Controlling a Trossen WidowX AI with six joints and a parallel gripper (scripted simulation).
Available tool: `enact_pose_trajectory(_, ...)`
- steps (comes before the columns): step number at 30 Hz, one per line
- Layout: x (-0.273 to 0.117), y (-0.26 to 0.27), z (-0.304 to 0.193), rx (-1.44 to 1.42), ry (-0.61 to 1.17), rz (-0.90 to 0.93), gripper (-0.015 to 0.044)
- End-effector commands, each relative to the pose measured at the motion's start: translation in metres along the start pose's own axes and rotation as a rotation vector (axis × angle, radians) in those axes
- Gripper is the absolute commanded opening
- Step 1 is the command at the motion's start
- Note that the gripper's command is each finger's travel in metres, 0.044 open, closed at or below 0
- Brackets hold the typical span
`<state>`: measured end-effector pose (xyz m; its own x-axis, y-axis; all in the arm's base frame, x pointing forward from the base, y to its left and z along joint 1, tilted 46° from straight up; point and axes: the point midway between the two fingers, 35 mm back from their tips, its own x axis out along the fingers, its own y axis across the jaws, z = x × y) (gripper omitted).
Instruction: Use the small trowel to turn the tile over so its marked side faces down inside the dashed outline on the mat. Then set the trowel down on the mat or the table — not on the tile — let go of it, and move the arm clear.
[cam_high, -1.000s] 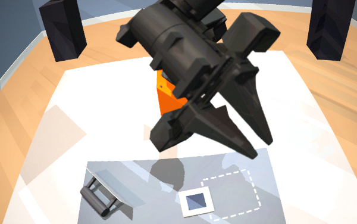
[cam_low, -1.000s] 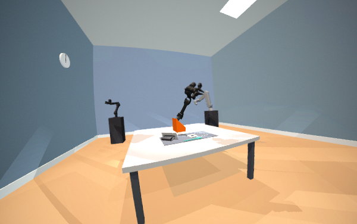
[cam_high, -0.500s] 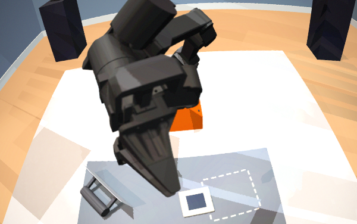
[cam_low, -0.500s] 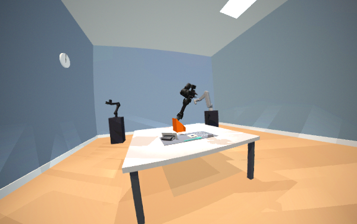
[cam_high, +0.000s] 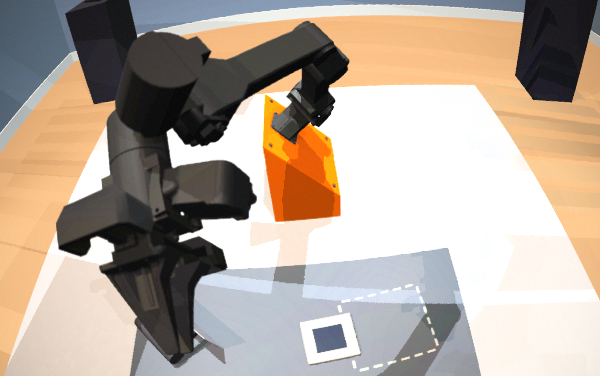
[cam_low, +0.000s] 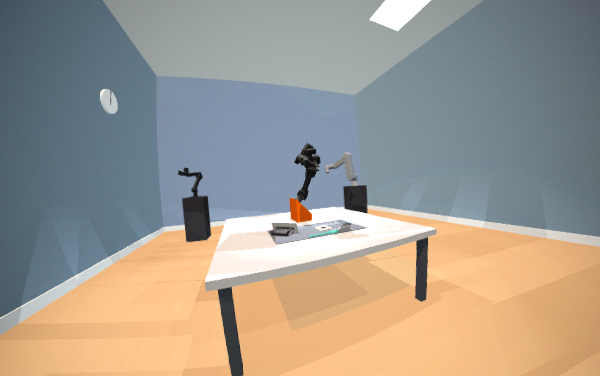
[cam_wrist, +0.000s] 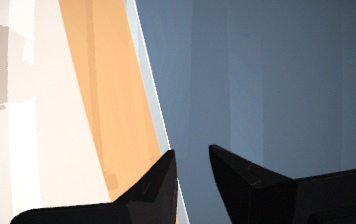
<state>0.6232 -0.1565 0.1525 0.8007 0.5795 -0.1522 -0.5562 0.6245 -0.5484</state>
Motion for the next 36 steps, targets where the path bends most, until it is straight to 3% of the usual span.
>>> enact_pose_trajectory(1, 0.001, 0.013, -0.027, 0.123, 0.055, 0.015, 0.01)
enact_pose_trajectory(36, -0.057, 0.167, -0.202, 1.178, 0.63, 0.099, 0.01)
